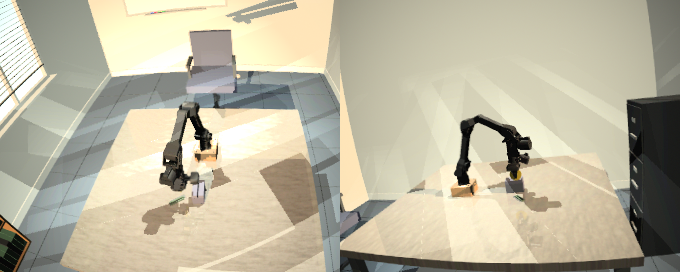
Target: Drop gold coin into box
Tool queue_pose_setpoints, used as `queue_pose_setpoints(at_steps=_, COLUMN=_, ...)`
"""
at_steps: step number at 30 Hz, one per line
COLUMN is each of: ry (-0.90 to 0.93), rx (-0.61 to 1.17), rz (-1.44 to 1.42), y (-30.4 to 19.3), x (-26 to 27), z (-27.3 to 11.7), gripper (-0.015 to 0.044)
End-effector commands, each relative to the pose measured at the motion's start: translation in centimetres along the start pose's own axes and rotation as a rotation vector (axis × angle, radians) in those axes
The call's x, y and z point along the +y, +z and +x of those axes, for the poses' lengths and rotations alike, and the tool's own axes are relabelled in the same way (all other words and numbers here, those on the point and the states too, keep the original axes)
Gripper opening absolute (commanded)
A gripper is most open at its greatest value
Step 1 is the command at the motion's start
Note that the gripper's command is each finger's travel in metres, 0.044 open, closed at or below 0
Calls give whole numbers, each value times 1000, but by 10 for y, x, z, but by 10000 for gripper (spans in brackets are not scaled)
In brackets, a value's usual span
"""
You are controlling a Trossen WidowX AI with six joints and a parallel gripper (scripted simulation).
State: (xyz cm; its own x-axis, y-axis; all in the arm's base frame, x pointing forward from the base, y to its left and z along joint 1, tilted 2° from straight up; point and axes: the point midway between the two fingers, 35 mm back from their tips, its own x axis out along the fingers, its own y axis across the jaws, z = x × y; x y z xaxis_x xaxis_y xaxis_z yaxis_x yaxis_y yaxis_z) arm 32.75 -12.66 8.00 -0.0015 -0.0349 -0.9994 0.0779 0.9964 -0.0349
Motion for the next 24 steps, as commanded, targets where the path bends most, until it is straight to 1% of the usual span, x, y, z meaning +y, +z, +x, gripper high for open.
queue_pose_setpoints(at_steps=1, ry=1, rx=-13, rz=3, y=-2, x=12, z=-3, gripper=0)
queue_pose_setpoints(at_steps=24, ry=7, rx=-11, rz=2, y=-19, x=69, z=-2, gripper=0)
